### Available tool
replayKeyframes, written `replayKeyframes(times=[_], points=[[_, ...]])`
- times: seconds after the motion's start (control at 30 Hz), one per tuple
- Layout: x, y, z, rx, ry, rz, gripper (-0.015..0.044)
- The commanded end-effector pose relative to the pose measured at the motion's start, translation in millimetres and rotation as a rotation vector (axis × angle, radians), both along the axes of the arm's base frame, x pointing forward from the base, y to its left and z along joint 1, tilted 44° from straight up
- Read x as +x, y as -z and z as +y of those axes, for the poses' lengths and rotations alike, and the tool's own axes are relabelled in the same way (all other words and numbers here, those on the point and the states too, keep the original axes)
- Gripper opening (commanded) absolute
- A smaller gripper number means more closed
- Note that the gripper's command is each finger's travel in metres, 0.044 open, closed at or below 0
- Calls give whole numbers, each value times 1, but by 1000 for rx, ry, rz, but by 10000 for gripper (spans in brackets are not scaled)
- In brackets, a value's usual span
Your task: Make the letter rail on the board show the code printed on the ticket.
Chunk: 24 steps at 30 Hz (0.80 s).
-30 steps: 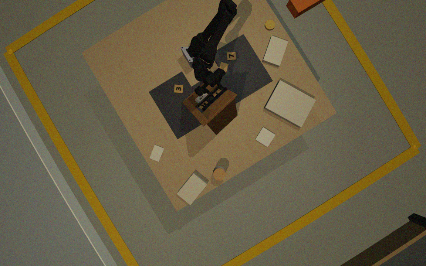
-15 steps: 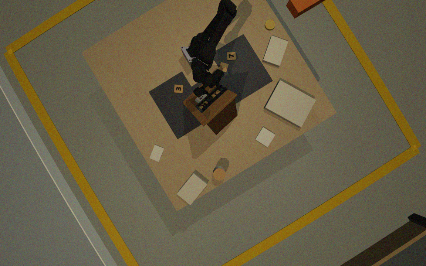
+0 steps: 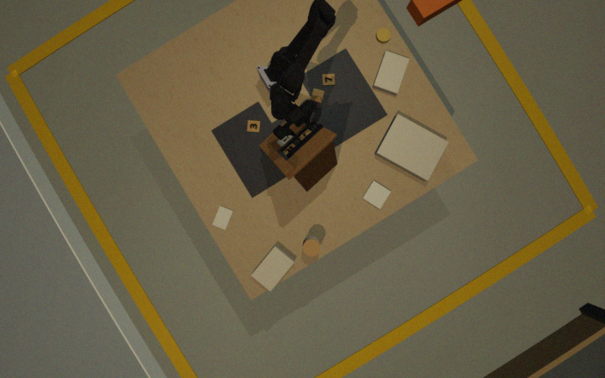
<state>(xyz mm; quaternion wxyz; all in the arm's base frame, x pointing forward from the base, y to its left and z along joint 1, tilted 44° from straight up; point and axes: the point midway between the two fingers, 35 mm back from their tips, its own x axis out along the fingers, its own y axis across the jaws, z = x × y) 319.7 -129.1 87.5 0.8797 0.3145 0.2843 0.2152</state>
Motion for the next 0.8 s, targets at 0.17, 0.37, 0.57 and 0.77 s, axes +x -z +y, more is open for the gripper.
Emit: replayKeyframes(times=[0.17,0.37,0.57,0.77], points=[[2,1,-4,-3,-3,-9,0],[3,3,-7,-3,-3,-9,0],[3,6,-9,-4,-3,-10,0],[4,8,-12,-4,-3,-10,0]])
